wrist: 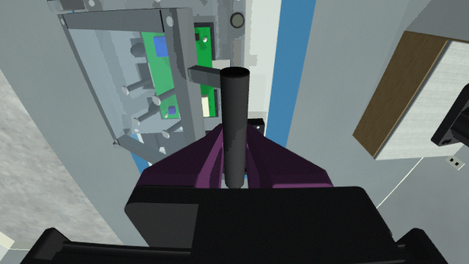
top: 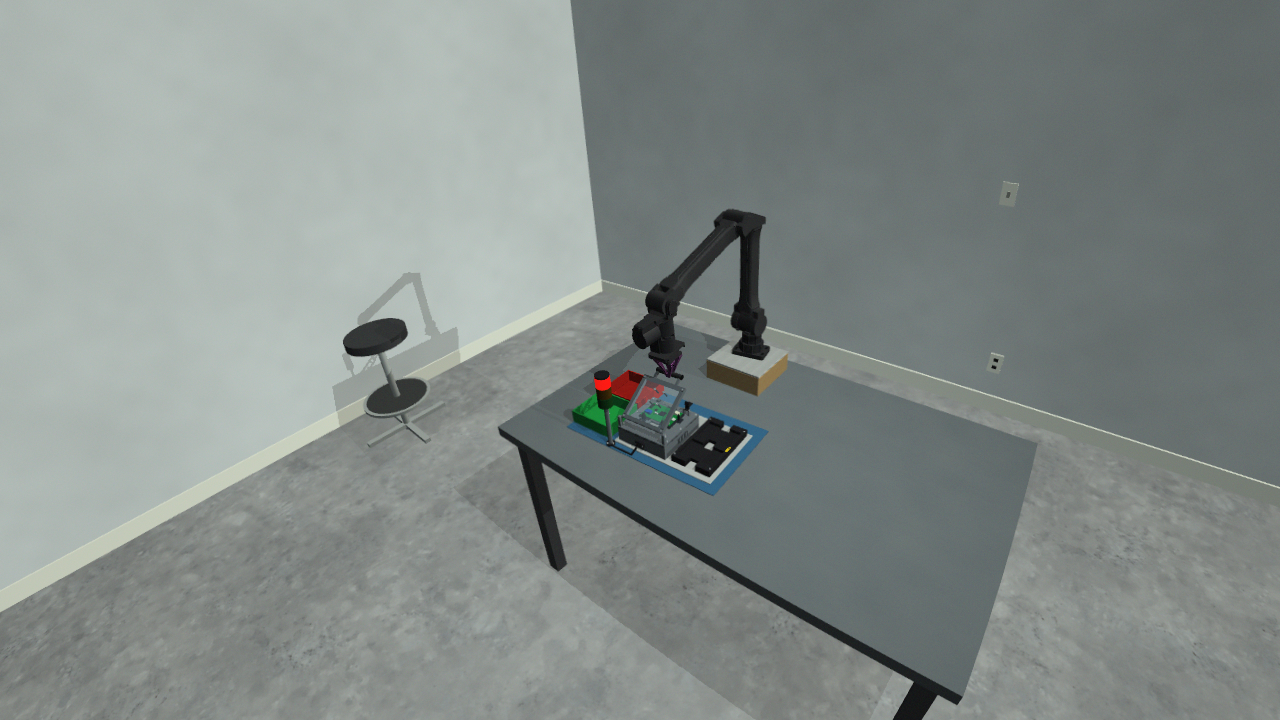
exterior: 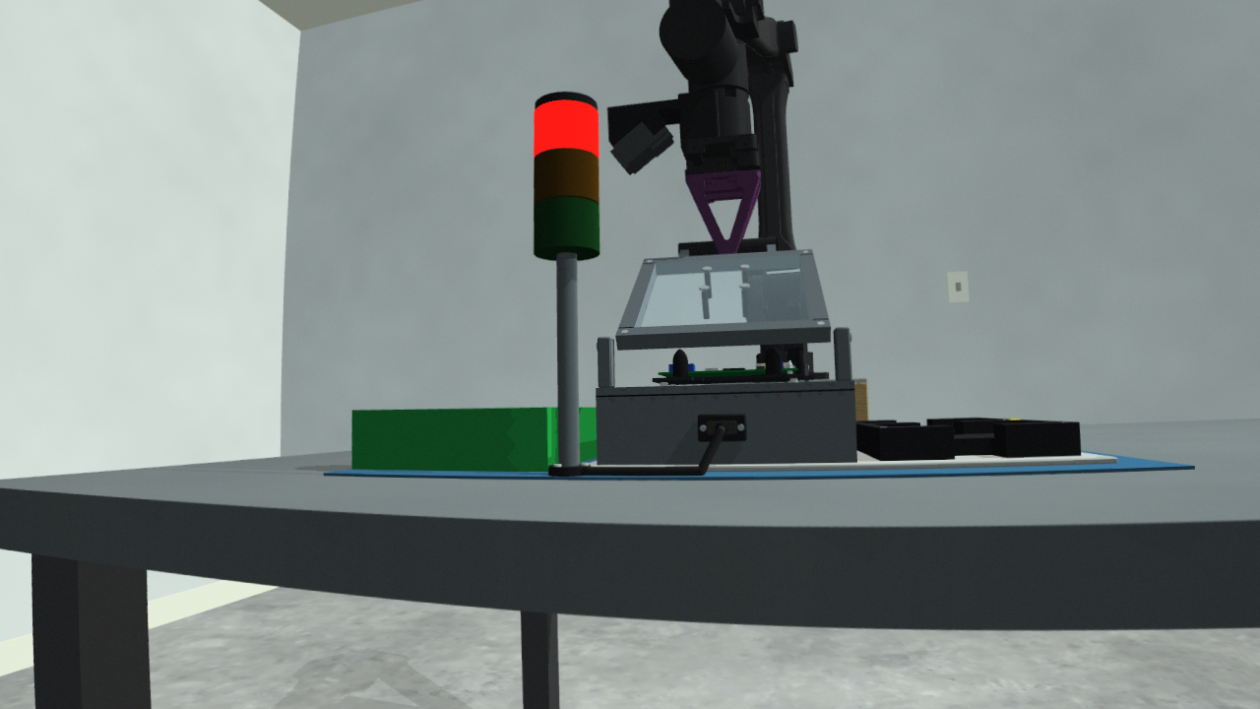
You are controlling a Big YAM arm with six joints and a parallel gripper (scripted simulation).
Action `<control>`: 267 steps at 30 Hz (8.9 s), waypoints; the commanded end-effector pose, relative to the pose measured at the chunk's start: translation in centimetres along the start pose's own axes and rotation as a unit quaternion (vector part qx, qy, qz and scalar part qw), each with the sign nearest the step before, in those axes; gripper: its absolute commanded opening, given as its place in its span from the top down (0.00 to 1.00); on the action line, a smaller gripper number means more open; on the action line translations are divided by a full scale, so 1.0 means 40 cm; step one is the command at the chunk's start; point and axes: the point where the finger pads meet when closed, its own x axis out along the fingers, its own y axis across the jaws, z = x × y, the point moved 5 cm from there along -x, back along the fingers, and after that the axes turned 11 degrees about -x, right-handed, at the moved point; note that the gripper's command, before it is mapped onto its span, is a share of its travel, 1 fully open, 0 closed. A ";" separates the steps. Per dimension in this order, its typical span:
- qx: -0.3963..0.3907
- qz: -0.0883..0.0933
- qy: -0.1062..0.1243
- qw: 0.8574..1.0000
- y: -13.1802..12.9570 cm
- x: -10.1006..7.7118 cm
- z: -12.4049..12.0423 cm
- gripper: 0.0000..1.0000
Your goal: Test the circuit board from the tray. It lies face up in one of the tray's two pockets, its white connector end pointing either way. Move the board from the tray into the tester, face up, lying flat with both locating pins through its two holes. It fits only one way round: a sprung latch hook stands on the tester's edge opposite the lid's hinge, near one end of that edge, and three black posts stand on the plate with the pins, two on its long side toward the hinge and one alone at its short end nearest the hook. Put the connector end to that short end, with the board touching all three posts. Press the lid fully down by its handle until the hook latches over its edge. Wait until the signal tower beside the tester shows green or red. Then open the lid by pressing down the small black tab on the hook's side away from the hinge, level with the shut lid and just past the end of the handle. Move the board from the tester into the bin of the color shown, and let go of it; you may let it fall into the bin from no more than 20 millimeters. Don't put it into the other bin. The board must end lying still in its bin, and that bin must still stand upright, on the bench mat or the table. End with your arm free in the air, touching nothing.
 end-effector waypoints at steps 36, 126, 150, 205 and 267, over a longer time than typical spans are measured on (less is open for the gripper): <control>-0.005 0.072 -0.025 0.997 0.289 -0.252 0.045 1.00; -0.003 0.072 -0.026 0.997 0.465 -0.272 0.085 0.52; -0.003 0.048 -0.018 0.999 0.443 -0.235 0.078 0.52; -0.003 0.061 -0.022 0.998 0.432 -0.436 0.076 0.08; -0.003 0.065 -0.023 0.998 0.371 -0.444 0.069 0.08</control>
